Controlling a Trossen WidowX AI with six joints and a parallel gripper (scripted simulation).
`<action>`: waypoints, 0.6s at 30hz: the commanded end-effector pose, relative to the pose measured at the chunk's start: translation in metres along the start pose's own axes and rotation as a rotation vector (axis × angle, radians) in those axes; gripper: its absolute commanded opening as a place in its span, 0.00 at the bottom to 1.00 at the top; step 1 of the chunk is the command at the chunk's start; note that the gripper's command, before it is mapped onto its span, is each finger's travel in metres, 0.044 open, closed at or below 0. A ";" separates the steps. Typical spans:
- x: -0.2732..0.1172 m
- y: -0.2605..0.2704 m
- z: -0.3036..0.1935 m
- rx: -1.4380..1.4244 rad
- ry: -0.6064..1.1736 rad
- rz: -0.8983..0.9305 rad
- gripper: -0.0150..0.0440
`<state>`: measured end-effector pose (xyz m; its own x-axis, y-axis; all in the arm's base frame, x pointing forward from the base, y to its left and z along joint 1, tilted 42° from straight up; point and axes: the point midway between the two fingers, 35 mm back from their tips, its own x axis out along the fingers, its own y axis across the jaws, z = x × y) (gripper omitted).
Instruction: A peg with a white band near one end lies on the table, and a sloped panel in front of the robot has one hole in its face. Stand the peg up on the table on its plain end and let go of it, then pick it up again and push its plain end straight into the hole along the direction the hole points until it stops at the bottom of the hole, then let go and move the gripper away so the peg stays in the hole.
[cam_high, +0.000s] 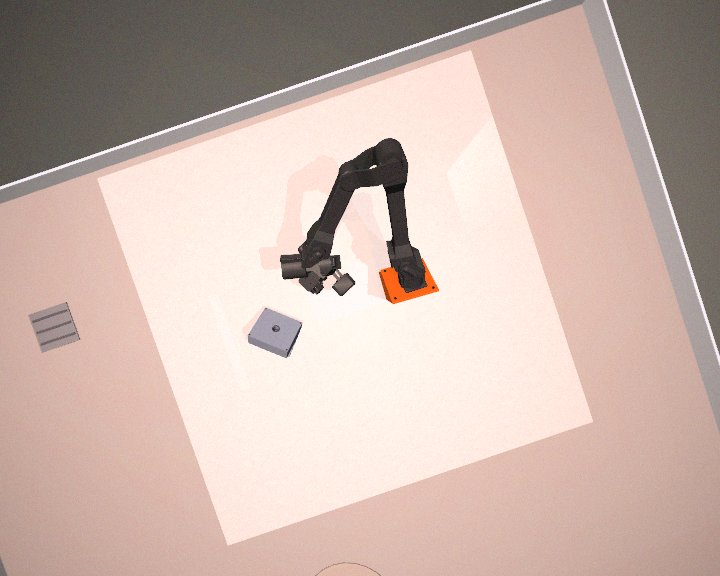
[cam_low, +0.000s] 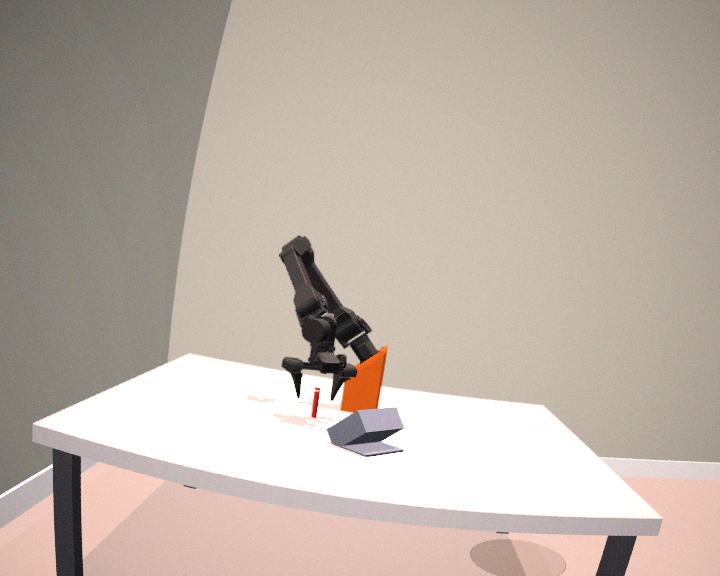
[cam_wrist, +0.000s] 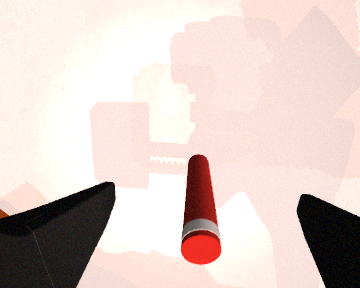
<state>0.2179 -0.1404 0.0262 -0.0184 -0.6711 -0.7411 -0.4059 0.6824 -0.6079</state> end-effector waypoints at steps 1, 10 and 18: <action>0.008 0.004 -0.002 -0.012 0.006 0.007 1.00; 0.010 0.001 -0.002 -0.003 0.004 -0.001 0.96; 0.010 0.001 -0.002 -0.003 0.004 -0.001 0.60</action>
<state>0.2154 -0.1470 0.0186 -0.0226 -0.6727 -0.7396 -0.4098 0.6810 -0.6069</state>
